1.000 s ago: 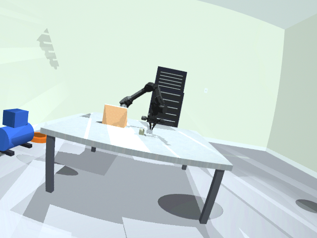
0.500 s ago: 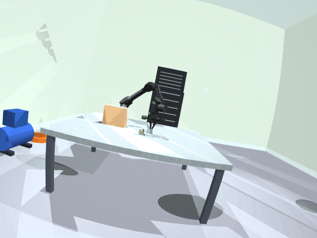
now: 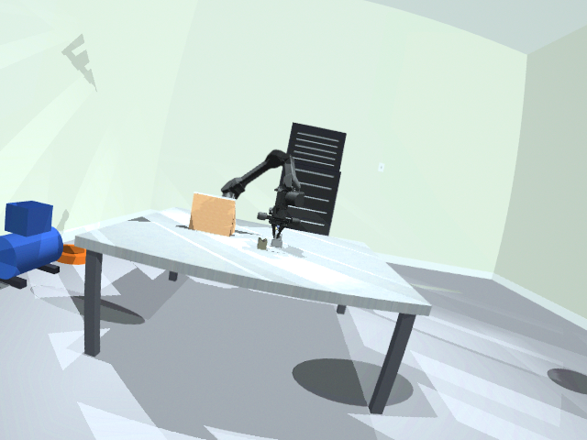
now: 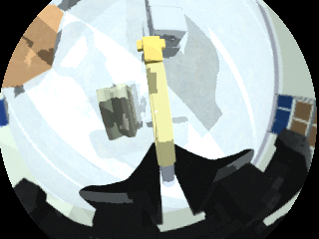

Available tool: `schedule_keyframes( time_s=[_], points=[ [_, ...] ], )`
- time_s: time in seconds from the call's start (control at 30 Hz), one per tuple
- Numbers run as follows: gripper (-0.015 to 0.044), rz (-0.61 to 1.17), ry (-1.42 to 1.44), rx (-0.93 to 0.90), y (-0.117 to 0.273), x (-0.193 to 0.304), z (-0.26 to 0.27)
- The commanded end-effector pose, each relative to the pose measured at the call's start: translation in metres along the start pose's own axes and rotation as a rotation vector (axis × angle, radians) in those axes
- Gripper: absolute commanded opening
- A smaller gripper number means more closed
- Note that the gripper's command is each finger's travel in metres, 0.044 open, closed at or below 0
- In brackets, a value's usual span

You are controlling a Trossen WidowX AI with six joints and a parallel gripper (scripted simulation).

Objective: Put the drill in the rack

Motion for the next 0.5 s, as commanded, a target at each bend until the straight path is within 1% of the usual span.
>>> schedule_keyframes(
  time_s=[0.0,0.47],
  points=[
    [0.0000,0.001,0.000,-0.003,-0.001,0.003,0.008],
    [0.0000,0.003,-0.001,-0.004,0.000,0.012,0.031]
  ],
)
Point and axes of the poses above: the point midway between the two fingers, 35 mm back from their tips, its own y axis back along the fingers, its own z axis across the jaws, x = y × z, the point moved 7 cm from there along y, back along the fingers, and after that the axes turned 10 degrees about -y, right-handed, at the moved point
